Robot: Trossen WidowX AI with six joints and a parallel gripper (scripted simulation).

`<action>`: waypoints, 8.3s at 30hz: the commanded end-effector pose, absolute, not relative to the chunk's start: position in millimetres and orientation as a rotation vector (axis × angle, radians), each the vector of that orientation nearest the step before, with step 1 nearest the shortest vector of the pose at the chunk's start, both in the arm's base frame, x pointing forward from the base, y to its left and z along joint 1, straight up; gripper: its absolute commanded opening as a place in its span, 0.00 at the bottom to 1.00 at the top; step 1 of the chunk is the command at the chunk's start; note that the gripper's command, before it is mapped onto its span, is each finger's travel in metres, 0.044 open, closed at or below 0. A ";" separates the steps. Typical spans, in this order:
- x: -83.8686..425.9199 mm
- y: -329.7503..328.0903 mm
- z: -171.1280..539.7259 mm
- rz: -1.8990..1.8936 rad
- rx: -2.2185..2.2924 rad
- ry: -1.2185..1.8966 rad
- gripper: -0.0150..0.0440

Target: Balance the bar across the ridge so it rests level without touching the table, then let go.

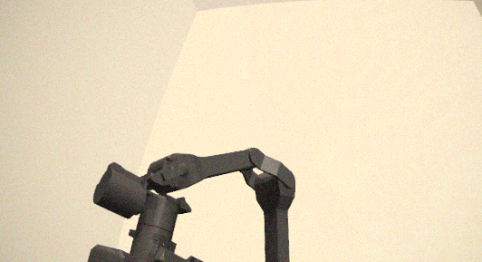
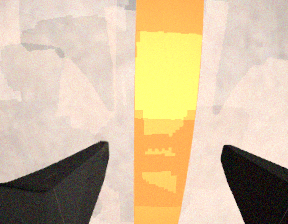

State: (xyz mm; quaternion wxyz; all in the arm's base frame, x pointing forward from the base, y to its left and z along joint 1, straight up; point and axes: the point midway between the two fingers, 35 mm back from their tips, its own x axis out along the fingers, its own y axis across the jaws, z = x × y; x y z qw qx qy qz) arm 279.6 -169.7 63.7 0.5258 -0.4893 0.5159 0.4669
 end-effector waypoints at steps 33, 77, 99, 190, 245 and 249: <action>278.6 -169.1 48.6 1.124 -1.164 1.236 0.42; 279.2 -170.0 151.5 1.125 -1.169 1.238 0.25; 285.6 -119.3 169.4 1.289 -1.332 1.131 0.25; 268.0 77.4 124.9 1.929 -1.969 0.466 0.25; 268.0 77.6 120.9 1.929 -1.969 0.466 0.25; 268.0 77.5 120.6 1.929 -1.969 0.466 0.25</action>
